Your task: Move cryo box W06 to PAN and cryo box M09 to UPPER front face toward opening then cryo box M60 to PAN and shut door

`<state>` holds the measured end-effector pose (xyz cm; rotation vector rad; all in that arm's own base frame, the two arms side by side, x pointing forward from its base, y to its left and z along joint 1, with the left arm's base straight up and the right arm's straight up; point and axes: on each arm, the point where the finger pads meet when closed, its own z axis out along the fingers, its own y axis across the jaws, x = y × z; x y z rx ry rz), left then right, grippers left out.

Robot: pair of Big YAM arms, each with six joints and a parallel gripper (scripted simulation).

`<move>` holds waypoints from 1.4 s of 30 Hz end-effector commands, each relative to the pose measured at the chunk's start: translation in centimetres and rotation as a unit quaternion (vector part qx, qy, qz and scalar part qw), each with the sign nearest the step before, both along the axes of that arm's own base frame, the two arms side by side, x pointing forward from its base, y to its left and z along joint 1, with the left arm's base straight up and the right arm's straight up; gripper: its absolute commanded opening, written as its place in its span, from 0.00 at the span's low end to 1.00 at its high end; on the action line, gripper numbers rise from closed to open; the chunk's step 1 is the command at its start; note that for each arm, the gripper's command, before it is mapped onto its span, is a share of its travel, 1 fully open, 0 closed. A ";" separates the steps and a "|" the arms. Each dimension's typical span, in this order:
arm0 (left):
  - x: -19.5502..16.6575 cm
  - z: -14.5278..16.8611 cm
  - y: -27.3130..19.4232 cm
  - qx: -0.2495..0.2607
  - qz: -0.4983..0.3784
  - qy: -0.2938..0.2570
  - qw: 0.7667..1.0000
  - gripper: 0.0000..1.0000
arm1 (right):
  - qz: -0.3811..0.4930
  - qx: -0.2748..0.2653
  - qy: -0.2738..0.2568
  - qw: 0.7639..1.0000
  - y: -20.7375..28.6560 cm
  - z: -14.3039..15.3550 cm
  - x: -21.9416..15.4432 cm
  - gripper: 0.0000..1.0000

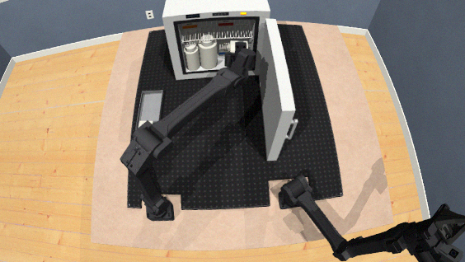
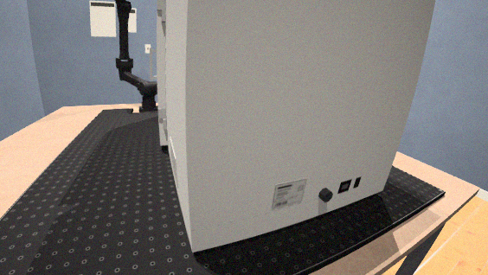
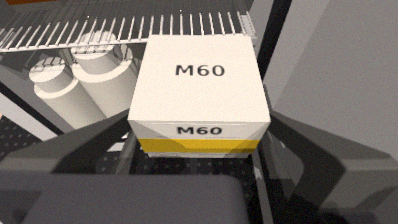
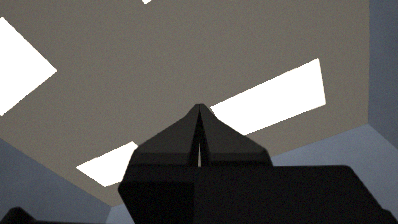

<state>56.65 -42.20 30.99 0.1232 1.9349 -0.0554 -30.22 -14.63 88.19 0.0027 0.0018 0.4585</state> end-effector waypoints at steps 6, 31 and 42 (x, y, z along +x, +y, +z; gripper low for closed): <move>0.6 3.3 3.1 -0.021 0.008 -0.026 0.999 0.77 | -0.005 -0.008 0.013 1.000 0.7 0.3 1.3 0.00; 1.0 3.1 10.7 -0.022 0.028 -0.029 0.999 0.77 | -0.005 -0.008 0.013 1.000 0.7 0.3 1.3 0.00; 1.1 3.0 13.7 -0.022 0.038 -0.030 0.999 0.77 | -0.005 -0.008 0.013 1.000 0.7 0.3 1.3 0.00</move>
